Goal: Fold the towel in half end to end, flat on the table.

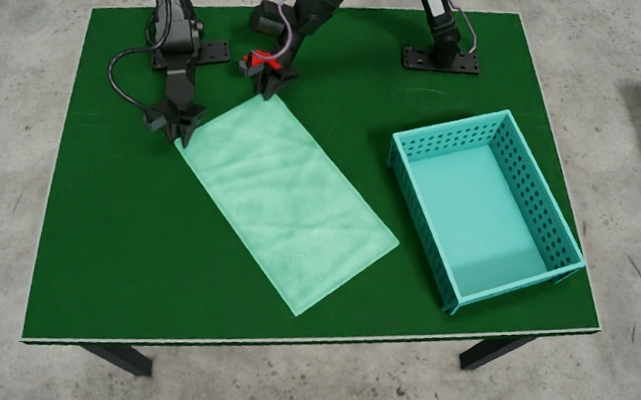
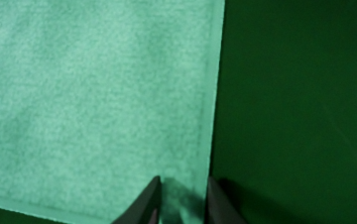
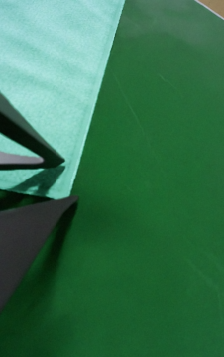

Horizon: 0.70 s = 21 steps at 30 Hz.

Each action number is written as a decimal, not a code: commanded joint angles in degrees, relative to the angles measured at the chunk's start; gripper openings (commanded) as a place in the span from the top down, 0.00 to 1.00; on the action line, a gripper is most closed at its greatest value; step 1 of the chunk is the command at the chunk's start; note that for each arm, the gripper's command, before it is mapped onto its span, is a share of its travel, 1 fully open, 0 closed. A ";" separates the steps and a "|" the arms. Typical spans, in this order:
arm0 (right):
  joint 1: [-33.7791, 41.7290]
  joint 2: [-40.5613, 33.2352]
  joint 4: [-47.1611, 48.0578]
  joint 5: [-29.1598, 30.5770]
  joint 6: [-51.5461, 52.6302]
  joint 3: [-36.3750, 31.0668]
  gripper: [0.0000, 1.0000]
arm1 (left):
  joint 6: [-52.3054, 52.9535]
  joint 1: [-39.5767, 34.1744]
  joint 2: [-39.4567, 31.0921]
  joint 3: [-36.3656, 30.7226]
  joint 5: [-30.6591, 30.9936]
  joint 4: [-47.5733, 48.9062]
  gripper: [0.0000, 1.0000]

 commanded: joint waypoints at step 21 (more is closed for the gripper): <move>3.73 2.60 1.01 2.86 3.39 1.48 1.00 | 1.58 1.86 -1.78 -3.11 1.53 1.07 0.99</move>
